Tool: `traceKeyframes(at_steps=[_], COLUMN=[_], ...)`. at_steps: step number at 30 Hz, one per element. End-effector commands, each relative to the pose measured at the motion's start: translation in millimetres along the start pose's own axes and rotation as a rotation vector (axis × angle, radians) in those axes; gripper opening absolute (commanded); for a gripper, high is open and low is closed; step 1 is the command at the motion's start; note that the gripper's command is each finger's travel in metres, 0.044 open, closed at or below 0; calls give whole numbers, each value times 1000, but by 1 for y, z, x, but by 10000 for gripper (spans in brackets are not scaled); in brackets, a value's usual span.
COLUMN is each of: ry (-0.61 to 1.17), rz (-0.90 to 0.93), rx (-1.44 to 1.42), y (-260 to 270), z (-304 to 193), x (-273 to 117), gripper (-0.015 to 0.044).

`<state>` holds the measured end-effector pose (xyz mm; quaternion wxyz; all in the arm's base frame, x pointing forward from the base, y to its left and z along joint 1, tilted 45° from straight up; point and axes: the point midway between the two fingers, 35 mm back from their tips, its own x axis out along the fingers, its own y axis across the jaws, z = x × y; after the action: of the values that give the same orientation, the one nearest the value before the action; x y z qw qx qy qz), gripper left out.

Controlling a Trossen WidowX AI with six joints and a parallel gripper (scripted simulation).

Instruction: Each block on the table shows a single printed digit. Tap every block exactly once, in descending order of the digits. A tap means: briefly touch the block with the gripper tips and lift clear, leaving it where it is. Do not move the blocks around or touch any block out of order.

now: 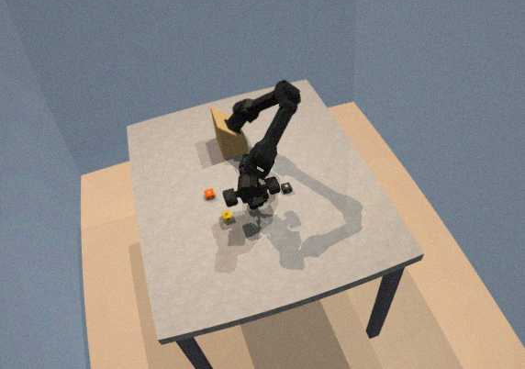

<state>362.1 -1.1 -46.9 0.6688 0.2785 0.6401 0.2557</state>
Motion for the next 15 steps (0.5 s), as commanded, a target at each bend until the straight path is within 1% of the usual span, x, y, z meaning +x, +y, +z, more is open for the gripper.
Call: traceKeyframes(at_steps=[1, 6, 9, 13, 15], ry=[4, 4, 4, 4, 4], rz=[6, 6, 4, 5, 3], rx=[9, 9, 9, 9, 10], y=[-1, -1, -1, -1, -2], z=[-1, -1, -1, -1, 0], x=[6, 6, -20, -24, -34], gripper=[20, 20, 20, 20, 20])
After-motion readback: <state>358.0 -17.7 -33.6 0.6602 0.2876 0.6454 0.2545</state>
